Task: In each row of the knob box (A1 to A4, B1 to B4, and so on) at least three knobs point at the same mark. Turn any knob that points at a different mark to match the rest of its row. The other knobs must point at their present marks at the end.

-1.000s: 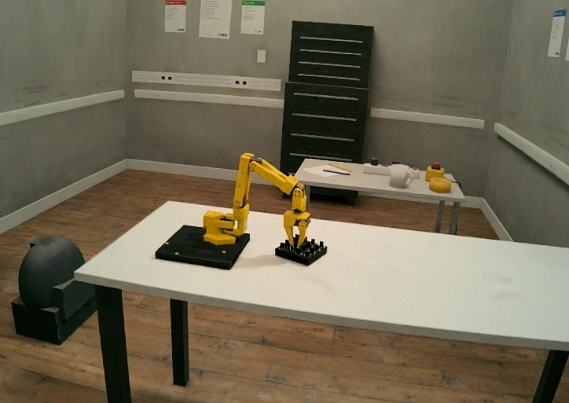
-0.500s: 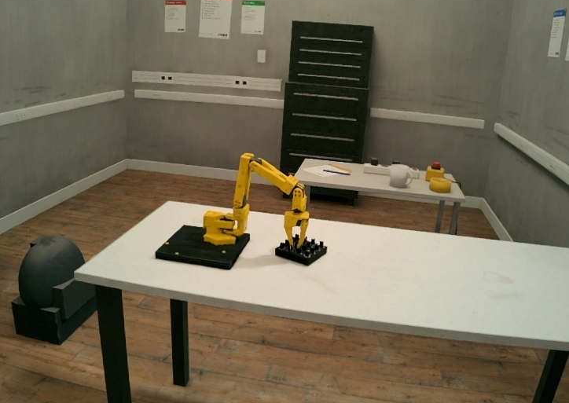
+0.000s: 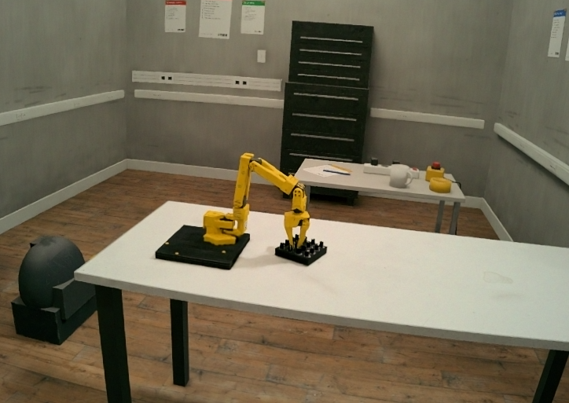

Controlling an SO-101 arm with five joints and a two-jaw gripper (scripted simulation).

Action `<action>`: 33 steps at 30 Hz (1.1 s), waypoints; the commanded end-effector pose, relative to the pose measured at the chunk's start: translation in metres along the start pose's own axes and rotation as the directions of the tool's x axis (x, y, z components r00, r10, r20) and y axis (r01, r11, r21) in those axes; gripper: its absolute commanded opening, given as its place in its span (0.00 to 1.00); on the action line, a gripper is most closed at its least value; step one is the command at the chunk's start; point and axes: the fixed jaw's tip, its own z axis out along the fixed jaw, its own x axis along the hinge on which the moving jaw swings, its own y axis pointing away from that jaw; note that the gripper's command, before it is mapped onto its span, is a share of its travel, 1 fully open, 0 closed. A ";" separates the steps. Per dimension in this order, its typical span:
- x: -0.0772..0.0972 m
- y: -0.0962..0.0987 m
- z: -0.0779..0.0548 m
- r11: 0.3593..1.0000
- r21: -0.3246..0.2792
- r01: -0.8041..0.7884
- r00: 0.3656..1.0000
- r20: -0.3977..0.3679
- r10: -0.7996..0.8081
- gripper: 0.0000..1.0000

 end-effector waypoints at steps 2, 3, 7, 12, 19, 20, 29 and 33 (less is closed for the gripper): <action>-0.001 0.002 0.001 0.995 -0.016 0.095 0.995 0.008 -0.095 0.01; -0.001 0.002 0.001 0.994 -0.016 0.112 0.994 0.009 -0.112 0.01; -0.001 0.002 0.001 0.989 -0.015 0.147 0.989 0.009 -0.147 0.01; 0.000 0.002 0.001 0.972 -0.015 0.232 0.973 0.010 -0.232 0.01; 0.000 0.001 0.001 0.937 -0.013 0.349 0.937 0.012 -0.349 0.01; 0.001 0.001 0.001 0.931 -0.013 0.366 0.931 0.012 -0.365 0.01; 0.001 0.001 0.001 0.924 -0.013 0.382 0.924 0.013 -0.382 0.01; 0.001 0.001 0.001 0.924 -0.013 0.382 0.924 0.013 -0.382 0.01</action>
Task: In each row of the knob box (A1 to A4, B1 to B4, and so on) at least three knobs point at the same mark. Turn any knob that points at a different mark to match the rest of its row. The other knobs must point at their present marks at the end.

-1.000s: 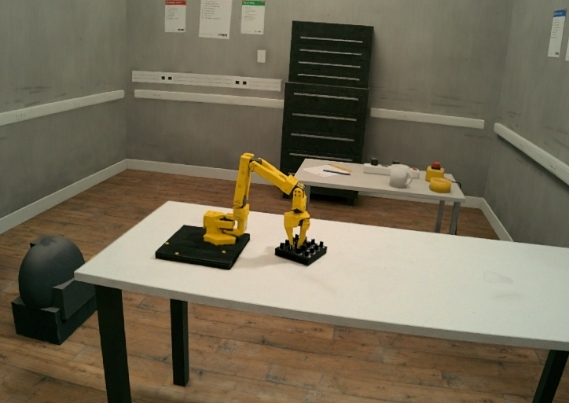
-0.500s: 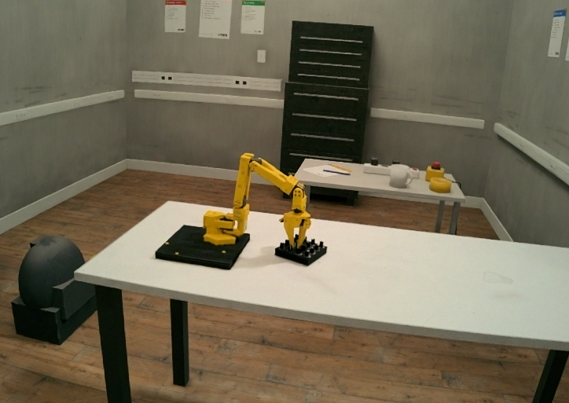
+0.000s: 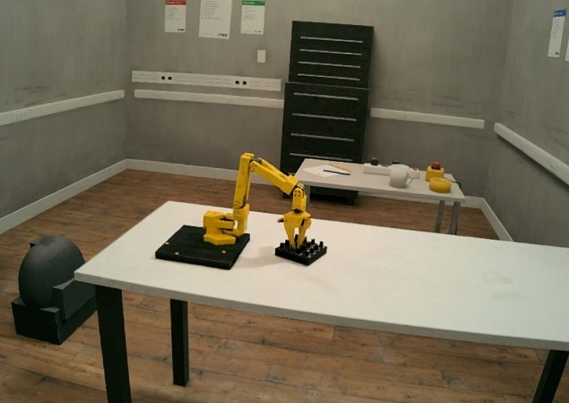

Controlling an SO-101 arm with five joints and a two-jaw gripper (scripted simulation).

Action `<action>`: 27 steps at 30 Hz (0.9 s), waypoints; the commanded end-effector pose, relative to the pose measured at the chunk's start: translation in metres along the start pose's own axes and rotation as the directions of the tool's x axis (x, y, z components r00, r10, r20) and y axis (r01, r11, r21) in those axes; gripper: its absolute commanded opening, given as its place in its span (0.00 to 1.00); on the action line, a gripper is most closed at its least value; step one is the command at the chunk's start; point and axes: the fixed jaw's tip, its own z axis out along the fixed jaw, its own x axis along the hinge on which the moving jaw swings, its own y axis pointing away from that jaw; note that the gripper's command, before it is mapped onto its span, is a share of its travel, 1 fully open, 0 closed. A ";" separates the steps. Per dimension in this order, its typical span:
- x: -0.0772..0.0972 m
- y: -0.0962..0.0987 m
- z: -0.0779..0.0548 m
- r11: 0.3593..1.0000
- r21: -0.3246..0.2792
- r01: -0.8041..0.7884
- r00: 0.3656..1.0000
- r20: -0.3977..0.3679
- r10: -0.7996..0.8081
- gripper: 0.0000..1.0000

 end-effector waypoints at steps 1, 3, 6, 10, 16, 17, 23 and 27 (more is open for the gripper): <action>-0.002 0.002 0.001 1.000 -0.013 0.012 1.000 0.012 -0.012 0.01; -0.002 0.002 0.001 1.000 -0.013 0.012 1.000 0.012 -0.012 0.01; -0.002 0.002 0.001 1.000 -0.013 0.012 1.000 0.012 -0.012 0.01; -0.002 0.002 0.001 1.000 -0.013 0.012 1.000 0.012 -0.012 0.01; -0.002 0.002 0.001 1.000 -0.013 0.012 1.000 0.012 -0.012 0.02; -0.002 0.002 0.001 1.000 -0.013 0.012 1.000 0.012 -0.012 0.02; -0.002 0.003 0.001 1.000 -0.013 0.012 1.000 0.012 -0.012 0.05; -0.003 0.004 0.001 1.000 -0.013 0.012 1.000 0.012 -0.012 0.06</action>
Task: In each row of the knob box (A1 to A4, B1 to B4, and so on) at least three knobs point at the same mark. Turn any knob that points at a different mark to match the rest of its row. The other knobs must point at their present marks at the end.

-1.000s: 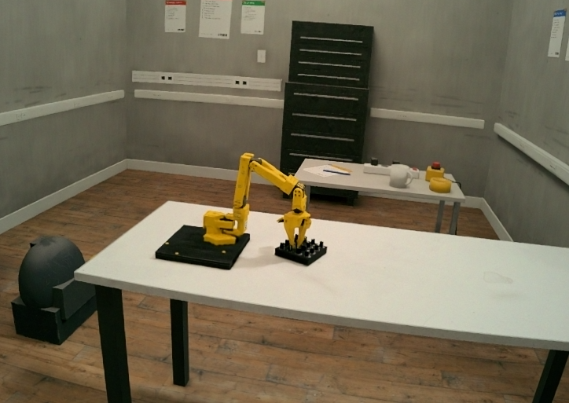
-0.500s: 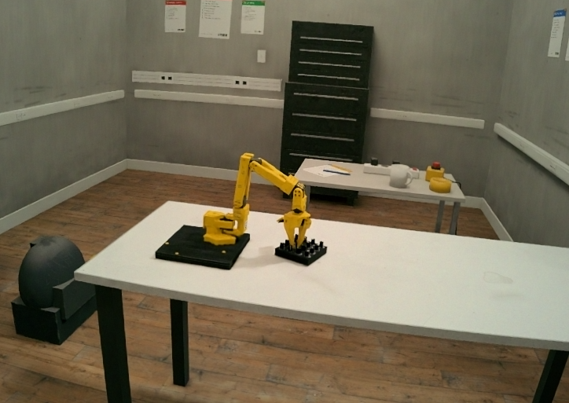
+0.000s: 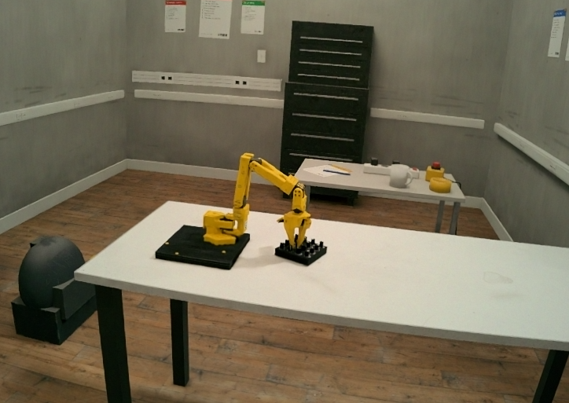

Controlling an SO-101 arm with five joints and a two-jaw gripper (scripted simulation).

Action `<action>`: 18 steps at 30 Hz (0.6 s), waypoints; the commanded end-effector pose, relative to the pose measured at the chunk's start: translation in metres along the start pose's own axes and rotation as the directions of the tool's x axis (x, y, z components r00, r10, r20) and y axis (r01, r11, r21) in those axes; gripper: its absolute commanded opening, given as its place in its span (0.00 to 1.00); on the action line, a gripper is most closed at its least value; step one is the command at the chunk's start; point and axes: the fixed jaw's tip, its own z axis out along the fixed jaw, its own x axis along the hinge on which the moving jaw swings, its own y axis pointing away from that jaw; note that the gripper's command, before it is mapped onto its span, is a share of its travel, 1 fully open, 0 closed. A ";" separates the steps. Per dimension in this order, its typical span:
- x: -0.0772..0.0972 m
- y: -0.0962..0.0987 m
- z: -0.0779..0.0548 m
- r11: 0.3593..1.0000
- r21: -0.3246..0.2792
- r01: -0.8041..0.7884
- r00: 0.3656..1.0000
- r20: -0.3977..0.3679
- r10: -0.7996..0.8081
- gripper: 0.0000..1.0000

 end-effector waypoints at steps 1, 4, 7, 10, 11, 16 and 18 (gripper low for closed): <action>-0.003 0.004 0.001 1.000 -0.013 0.008 1.000 0.012 -0.008 0.06; -0.003 0.004 0.001 1.000 -0.013 0.008 1.000 0.012 -0.008 0.07; -0.003 0.004 0.001 1.000 -0.013 0.008 1.000 0.012 -0.008 0.08; -0.003 0.004 0.001 1.000 -0.013 0.008 1.000 0.012 -0.008 0.08; -0.003 0.004 0.001 1.000 -0.013 0.008 1.000 0.012 -0.008 0.08; -0.003 0.004 0.001 1.000 -0.013 0.008 1.000 0.012 -0.008 0.08; -0.003 0.004 0.001 1.000 -0.013 0.008 1.000 0.012 -0.008 0.08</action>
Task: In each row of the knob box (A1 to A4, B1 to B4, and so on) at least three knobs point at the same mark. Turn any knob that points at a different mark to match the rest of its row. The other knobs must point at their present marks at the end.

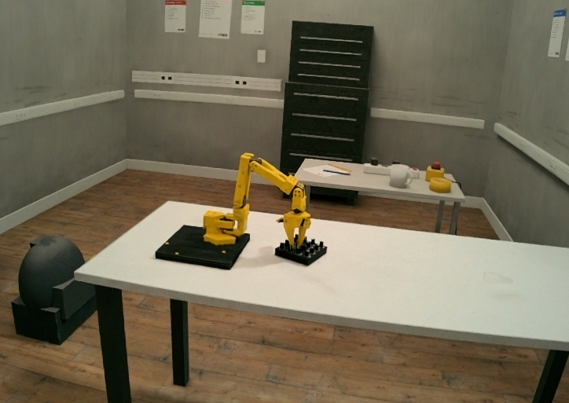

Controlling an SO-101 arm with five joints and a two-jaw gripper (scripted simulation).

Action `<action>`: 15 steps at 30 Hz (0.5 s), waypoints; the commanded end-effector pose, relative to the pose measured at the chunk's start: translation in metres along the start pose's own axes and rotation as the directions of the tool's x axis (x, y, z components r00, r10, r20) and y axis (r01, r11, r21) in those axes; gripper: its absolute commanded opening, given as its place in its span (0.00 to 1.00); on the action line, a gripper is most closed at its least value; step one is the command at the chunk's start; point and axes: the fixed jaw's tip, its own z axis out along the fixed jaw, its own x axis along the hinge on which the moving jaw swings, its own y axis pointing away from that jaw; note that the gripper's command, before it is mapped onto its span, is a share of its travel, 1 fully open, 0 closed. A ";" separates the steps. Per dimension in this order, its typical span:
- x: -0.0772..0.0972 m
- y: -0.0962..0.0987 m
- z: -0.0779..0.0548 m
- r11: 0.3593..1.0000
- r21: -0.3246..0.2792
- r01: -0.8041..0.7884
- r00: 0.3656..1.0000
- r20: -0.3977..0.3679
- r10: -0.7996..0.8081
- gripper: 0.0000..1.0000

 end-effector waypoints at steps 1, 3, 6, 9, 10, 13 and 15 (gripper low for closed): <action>-0.002 0.003 0.000 1.000 -0.010 0.005 1.000 0.010 -0.005 0.08; -0.002 0.003 0.000 1.000 -0.010 0.005 1.000 0.010 -0.005 0.08; -0.002 0.003 -0.002 1.000 -0.010 0.005 1.000 0.010 -0.005 0.08; -0.002 0.003 -0.005 1.000 -0.010 0.005 1.000 0.010 -0.005 0.08; -0.002 0.003 -0.006 1.000 -0.010 0.005 1.000 0.010 -0.005 0.08; -0.002 0.003 -0.007 1.000 -0.010 0.005 1.000 0.010 -0.005 0.08; -0.002 0.003 -0.010 1.000 -0.010 0.005 1.000 0.010 -0.005 0.08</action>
